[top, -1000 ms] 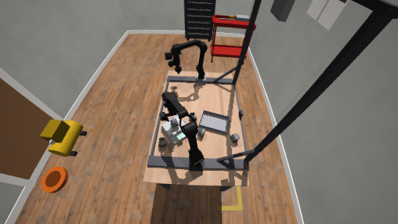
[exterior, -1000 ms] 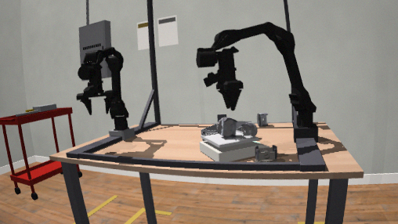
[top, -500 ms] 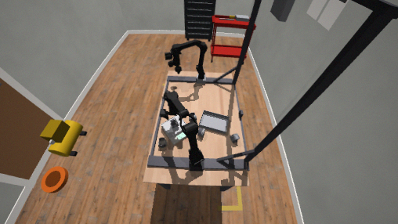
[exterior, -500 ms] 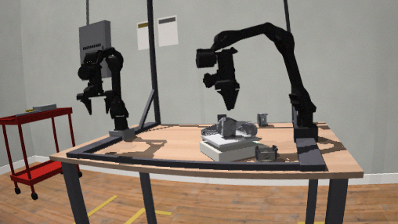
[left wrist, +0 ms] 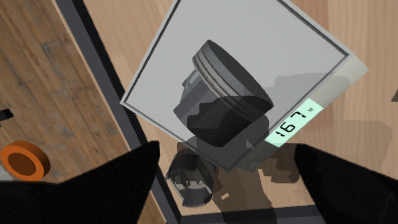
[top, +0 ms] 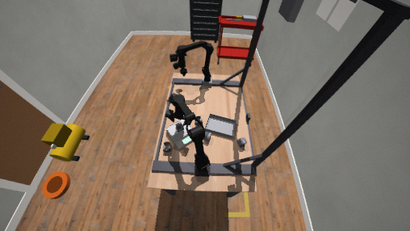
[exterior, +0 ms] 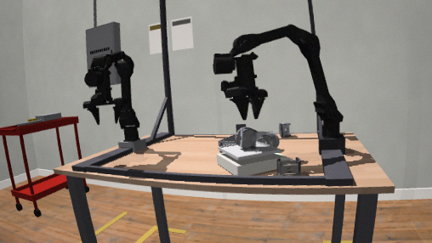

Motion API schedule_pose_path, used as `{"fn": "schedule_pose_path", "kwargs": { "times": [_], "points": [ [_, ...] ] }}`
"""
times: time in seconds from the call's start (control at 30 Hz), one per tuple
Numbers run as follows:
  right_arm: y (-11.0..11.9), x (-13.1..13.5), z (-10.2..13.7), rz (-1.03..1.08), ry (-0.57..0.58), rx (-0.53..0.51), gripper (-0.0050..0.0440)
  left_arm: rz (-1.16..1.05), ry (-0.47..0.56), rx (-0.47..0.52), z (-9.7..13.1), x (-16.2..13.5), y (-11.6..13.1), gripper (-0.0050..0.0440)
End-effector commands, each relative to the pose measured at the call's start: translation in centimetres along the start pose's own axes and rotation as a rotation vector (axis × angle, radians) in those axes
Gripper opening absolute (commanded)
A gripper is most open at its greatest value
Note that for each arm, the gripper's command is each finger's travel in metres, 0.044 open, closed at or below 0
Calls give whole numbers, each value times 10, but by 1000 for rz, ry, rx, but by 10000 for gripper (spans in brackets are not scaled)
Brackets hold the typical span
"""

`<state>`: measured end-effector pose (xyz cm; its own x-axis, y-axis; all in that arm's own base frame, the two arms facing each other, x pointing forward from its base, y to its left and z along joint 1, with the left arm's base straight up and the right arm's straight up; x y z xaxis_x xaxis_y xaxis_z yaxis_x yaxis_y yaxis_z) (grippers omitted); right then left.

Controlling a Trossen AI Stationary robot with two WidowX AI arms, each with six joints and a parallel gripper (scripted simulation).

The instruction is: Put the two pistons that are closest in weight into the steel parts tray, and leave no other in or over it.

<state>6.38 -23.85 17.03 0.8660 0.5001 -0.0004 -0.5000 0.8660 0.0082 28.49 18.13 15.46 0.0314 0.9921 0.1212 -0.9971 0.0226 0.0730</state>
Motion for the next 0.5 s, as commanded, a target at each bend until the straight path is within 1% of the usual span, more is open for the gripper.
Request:
{"fn": "schedule_pose_path", "kwargs": {
  "times": [0.0, 0.07, 0.47],
  "points": [
    [-4, -1, 8, -1, 6, -31, 400, -113, -53, -46, 15, 0, 1, 378],
    [-4, -1, 8, -1, 6, -31, 400, -113, -53, -46, 15, 0, 1, 378],
    [-4, -1, 8, -1, 6, -31, 400, -428, -113, -44, 15, -1, 1, 378]
  ]
}}
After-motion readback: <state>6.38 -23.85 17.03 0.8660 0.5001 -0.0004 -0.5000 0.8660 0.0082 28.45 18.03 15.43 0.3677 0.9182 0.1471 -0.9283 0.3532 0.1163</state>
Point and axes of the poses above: on each arm, the point midway between the two fingers, 35 mm back from their tips, its own z axis back along the fingers, its own x axis across the jaws, y = z × x, the point moved 2 cm from there along z, back along the fingers, and after that the axes turned 15 degrees about z, right-handed, at the moved point
